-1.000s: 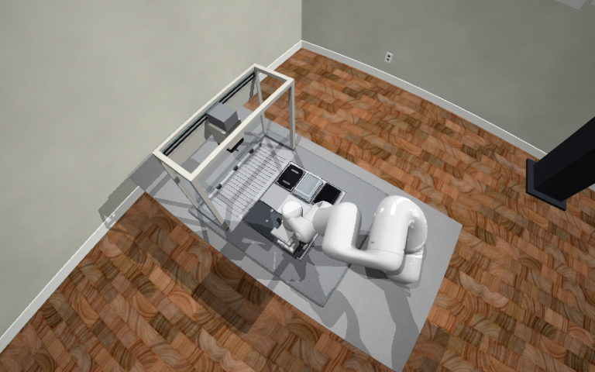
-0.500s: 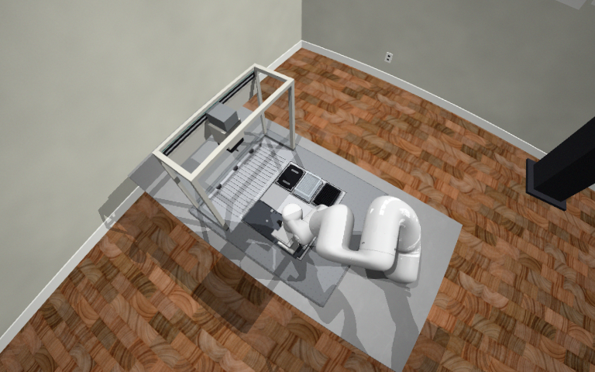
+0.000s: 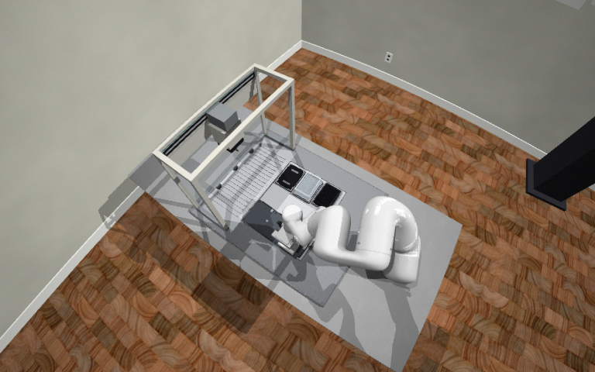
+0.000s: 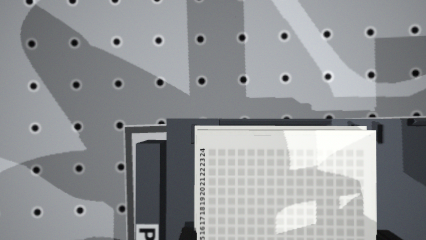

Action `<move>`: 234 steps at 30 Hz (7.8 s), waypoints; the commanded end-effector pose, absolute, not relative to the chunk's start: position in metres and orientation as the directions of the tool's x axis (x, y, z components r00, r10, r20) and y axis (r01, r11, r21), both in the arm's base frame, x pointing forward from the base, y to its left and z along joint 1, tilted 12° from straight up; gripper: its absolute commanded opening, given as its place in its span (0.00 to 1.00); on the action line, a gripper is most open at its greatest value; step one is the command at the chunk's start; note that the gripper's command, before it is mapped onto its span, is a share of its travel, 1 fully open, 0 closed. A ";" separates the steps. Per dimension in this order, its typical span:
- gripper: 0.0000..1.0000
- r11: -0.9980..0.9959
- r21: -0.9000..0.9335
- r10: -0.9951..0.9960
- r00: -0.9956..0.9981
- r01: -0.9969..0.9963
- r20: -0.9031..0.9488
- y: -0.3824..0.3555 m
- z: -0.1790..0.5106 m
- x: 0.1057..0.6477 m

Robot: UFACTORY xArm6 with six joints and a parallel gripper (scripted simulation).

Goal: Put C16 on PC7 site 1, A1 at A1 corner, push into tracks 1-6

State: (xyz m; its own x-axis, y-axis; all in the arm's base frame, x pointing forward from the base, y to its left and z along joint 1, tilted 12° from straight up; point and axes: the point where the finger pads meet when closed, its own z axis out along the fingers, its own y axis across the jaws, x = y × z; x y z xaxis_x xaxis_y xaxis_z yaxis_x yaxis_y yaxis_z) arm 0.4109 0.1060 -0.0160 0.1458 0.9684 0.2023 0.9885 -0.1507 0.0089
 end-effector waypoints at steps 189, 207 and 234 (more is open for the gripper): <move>1.00 -0.119 0.020 0.973 0.112 0.993 0.202 -0.003 0.056 0.477; 1.00 -0.119 0.020 0.973 0.112 0.993 0.202 -0.027 0.050 0.495; 1.00 -0.119 0.020 0.973 0.112 0.993 0.202 -0.022 0.022 0.496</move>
State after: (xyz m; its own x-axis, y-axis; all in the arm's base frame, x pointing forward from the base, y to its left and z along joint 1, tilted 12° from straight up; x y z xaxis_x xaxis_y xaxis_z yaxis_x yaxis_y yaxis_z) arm 0.4946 -0.0223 0.0263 0.1129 0.9729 0.2018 0.9928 -0.1184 0.0155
